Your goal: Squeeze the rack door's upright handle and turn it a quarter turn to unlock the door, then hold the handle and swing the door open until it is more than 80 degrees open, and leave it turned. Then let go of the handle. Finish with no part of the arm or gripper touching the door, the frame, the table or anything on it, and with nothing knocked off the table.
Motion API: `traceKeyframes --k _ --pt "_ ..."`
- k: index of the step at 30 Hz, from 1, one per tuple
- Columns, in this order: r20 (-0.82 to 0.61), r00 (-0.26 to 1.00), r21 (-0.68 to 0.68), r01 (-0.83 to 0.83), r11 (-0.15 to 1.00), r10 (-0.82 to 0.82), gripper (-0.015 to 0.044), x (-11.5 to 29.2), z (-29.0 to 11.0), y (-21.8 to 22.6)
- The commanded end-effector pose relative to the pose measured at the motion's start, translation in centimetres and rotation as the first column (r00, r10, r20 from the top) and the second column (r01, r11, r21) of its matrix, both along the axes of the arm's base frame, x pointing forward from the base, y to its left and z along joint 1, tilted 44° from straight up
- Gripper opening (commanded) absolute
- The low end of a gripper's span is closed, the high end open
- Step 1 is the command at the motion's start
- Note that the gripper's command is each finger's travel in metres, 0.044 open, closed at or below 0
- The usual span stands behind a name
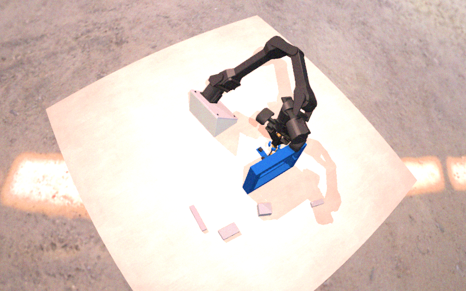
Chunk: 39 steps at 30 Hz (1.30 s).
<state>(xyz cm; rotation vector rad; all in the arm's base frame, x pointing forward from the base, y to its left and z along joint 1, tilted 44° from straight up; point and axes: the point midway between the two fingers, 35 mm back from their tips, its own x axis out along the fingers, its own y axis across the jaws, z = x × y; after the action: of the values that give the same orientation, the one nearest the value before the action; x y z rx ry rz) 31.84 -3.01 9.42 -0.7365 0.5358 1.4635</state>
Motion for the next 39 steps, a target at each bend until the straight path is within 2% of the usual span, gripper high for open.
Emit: traceKeyframes --k 1,12,22,24,31,39 --pt "0.053 0.997 -0.005 -0.054 0.999 0.054 0.0014 0.07 0.00 0.10" --pt "0.053 0.997 -0.005 -0.054 0.999 0.054 0.0014 0.07 0.00 0.10" --pt "0.053 0.997 -0.005 -0.054 0.999 0.054 0.0276 0.07 0.00 0.10" --pt "0.047 0.998 -0.004 -0.048 0.999 0.048 0.0286 0.07 0.00 0.10" --pt "-0.167 0.970 0.000 0.178 0.984 -0.176 0.0286 0.07 0.00 0.10" --pt "-0.419 0.802 -0.063 0.443 0.894 -0.427 0.0286 0.07 0.00 0.10"
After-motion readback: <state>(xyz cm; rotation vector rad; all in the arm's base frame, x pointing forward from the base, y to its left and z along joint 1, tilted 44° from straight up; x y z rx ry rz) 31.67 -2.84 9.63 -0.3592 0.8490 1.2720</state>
